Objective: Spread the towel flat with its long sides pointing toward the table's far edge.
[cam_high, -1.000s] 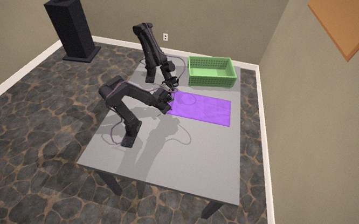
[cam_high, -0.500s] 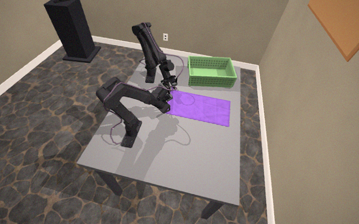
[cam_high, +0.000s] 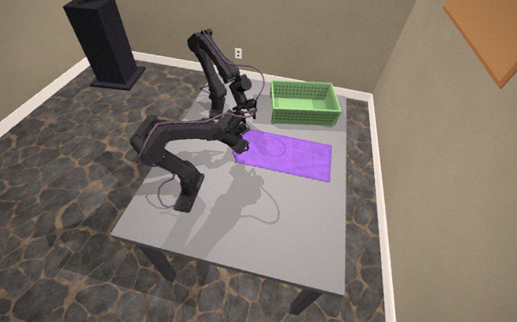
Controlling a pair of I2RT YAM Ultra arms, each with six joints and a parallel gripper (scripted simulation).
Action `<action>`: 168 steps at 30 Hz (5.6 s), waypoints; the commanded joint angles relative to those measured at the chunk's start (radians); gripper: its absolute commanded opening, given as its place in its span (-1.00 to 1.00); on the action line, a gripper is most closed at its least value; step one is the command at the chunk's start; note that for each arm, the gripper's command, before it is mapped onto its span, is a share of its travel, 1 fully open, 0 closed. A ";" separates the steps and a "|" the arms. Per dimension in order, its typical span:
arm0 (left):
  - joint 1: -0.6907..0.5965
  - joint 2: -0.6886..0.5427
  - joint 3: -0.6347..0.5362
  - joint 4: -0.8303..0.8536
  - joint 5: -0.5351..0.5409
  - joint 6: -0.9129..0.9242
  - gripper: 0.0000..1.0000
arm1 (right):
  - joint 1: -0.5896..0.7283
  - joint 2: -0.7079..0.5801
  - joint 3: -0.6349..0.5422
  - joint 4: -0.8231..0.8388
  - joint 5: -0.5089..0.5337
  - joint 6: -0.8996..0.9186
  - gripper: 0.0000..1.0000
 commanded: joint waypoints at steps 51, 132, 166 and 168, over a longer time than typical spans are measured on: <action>0.182 0.314 0.446 -0.145 0.002 -0.006 0.28 | -0.215 0.260 0.398 -0.197 0.001 0.000 0.28; 0.583 -0.108 0.353 -0.513 0.000 -0.006 0.28 | -1.475 -0.145 0.325 -0.503 0.064 0.047 0.28; 0.583 -0.108 0.353 -0.513 0.000 -0.006 0.28 | -1.537 -0.134 0.343 -0.523 -0.007 -0.006 0.28; 0.583 -0.108 0.353 -0.513 0.000 -0.006 0.28 | -1.537 -0.134 0.343 -0.523 -0.007 -0.006 0.28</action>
